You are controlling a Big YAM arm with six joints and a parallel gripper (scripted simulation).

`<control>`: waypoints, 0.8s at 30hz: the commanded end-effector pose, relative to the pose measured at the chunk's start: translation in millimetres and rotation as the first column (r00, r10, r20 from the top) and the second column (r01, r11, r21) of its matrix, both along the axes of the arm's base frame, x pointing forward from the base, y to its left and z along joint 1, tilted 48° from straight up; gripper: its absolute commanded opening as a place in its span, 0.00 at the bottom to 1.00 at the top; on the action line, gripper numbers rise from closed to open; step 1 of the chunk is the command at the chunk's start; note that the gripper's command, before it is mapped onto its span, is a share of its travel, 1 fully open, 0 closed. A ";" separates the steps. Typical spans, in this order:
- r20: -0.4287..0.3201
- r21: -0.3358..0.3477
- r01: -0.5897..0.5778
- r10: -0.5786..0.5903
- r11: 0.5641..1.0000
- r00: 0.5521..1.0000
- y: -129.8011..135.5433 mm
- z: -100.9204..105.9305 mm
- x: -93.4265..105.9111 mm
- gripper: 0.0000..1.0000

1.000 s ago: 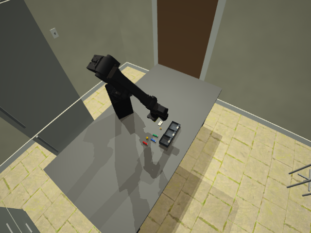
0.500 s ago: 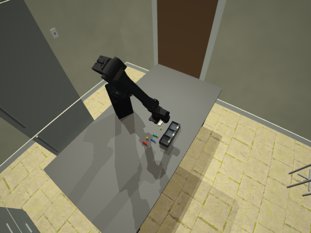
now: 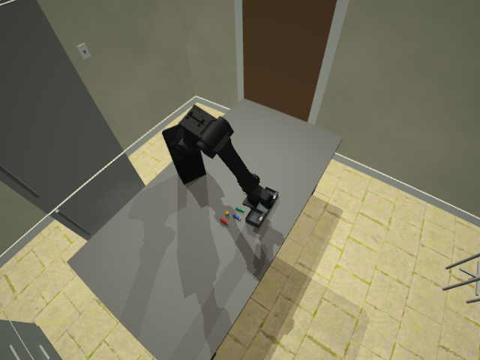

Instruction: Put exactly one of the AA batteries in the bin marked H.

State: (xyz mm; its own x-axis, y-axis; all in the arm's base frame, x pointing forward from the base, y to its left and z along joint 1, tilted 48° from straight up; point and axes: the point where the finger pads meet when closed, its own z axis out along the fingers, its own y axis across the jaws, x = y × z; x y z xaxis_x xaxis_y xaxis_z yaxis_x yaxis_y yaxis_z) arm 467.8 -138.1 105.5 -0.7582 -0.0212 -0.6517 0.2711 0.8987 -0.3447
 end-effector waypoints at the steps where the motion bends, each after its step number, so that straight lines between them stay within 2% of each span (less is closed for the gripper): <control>1: 0.021 -0.016 -0.003 0.003 1.000 1.000 -13.9 7.9 21.4 0.09; 4: 0.021 -0.016 -0.003 0.003 1.000 1.000 -22.2 6.6 38.5 0.09; 6: 0.014 -0.016 -0.002 0.002 1.000 1.000 -22.7 5.7 38.0 0.09; 8: 0.037 -0.021 -0.001 0.002 1.000 0.999 -21.9 19.5 33.9 0.09; 10: 0.029 -0.017 -0.001 0.001 1.000 1.000 -20.6 15.4 30.5 0.09; 11: 0.022 -0.011 -0.007 0.008 1.000 1.000 -15.0 10.2 35.4 0.09; 12: 0.031 -0.016 0.000 0.000 1.000 1.000 -20.4 15.3 30.3 0.09; 24: 0.035 -0.016 0.000 0.001 1.000 0.999 -20.0 14.1 30.8 0.09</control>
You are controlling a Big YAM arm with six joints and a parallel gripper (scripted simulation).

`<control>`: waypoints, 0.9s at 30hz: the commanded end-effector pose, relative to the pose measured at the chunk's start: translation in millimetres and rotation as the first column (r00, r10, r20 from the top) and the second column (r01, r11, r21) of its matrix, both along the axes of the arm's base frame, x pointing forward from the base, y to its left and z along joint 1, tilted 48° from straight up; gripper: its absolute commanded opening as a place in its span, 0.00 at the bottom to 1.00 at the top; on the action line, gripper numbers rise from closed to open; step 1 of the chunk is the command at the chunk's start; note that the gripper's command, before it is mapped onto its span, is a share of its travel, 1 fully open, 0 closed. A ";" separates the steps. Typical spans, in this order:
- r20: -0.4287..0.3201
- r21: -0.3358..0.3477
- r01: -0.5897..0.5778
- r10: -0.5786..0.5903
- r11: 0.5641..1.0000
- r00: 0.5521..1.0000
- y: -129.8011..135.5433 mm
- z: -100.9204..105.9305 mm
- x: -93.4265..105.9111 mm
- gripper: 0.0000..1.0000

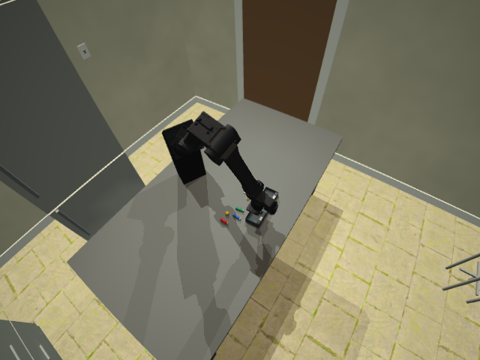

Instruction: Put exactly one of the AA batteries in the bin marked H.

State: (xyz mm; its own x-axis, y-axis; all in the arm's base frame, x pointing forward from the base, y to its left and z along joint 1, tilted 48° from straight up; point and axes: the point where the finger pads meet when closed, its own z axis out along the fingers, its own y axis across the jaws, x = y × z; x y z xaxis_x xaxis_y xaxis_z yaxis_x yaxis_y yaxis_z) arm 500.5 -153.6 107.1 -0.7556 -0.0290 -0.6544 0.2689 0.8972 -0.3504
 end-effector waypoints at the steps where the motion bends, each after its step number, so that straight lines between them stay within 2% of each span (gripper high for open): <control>1: 0.032 -0.009 0.004 -0.003 1.000 0.999 -4.5 12.9 -1.9 0.09; 13: 0.033 -0.009 0.003 -0.003 1.000 0.999 -3.8 12.5 -2.9 0.09; 14: 0.030 -0.008 0.003 -0.003 1.000 1.000 -3.7 11.2 -3.2 0.09; 15: -0.002 -0.005 0.001 -0.001 1.000 1.000 -6.2 -6.9 -2.2 0.09; 17: 0.015 -0.008 0.001 -0.001 1.000 1.000 -10.1 -2.1 8.1 0.09; 27: 0.016 -0.008 0.003 -0.003 1.000 1.000 -19.8 -16.7 19.8 0.09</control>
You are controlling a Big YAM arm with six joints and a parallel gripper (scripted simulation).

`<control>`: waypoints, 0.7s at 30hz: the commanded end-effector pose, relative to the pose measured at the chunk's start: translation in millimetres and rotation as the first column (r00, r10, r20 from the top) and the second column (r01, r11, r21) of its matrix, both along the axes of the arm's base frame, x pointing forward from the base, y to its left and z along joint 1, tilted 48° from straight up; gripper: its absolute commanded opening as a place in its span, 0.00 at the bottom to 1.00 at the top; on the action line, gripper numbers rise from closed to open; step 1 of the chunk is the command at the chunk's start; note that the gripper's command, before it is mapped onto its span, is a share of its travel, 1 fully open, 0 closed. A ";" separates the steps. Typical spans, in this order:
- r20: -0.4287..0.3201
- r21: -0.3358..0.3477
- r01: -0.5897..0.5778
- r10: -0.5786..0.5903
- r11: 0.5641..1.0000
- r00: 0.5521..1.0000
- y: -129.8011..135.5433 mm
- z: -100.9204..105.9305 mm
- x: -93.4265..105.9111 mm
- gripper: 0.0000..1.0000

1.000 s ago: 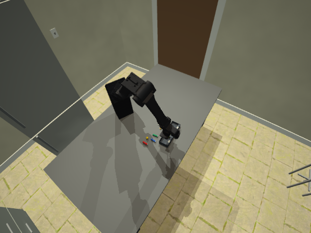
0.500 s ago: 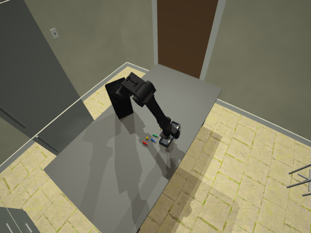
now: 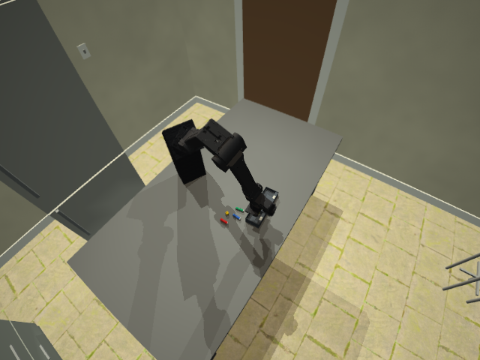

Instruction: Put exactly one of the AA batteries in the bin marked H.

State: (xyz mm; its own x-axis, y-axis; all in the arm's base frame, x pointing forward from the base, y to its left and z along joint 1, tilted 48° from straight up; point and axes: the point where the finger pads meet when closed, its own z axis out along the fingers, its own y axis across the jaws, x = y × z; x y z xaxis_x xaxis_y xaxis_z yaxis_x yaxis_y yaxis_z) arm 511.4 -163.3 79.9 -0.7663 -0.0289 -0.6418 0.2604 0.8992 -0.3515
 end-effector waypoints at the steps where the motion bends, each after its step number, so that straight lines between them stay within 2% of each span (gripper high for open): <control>1: 0.030 -0.012 0.004 -0.003 1.000 1.000 -11.1 7.5 10.4 0.09; 12: 0.027 -0.012 0.005 -0.004 1.000 1.000 -23.5 -12.4 25.6 0.09; 13: 0.028 -0.011 0.007 -0.007 1.000 1.000 -23.7 -12.4 25.6 0.09; 14: 0.053 -0.016 0.008 -0.008 1.000 0.999 -24.1 2.3 26.8 0.09; 17: 0.058 -0.017 0.009 -0.008 1.000 0.998 -23.9 7.1 26.0 0.09; 21: 0.042 -0.013 0.008 -0.008 1.000 0.999 -23.5 0.2 24.1 0.09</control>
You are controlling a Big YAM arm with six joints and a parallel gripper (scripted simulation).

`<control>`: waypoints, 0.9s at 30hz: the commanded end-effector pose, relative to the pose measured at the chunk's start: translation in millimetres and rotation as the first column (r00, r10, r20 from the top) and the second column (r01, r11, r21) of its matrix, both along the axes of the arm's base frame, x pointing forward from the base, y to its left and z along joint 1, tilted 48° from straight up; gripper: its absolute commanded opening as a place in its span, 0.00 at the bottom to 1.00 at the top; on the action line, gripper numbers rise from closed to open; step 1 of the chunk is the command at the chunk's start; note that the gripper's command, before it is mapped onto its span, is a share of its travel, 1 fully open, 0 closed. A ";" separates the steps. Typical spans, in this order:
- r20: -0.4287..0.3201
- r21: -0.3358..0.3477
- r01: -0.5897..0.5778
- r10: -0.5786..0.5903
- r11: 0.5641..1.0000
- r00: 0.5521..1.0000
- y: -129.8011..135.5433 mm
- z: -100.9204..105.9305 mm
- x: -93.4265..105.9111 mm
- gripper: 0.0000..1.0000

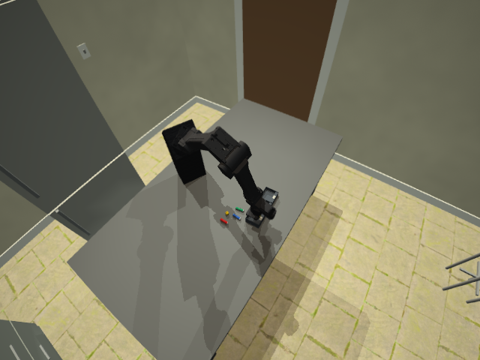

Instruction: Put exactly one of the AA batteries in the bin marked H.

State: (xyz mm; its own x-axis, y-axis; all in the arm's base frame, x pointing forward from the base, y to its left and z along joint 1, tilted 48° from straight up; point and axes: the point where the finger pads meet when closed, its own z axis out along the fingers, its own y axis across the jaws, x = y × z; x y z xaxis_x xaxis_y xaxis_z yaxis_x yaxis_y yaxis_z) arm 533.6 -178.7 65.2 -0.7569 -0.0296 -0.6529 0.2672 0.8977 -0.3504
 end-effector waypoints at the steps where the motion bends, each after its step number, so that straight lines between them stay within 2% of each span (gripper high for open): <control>1: 0.026 -0.009 0.006 -0.006 1.000 1.000 -8.0 14.4 1.9 0.09; 27: 0.025 -0.009 0.006 -0.006 1.000 1.000 -8.5 17.5 2.5 0.09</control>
State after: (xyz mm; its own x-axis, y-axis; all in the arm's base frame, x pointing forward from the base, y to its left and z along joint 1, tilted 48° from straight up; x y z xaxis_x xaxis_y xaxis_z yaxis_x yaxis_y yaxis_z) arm 533.4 -178.6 64.8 -0.7574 -0.0299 -0.6522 0.2663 0.8979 -0.3505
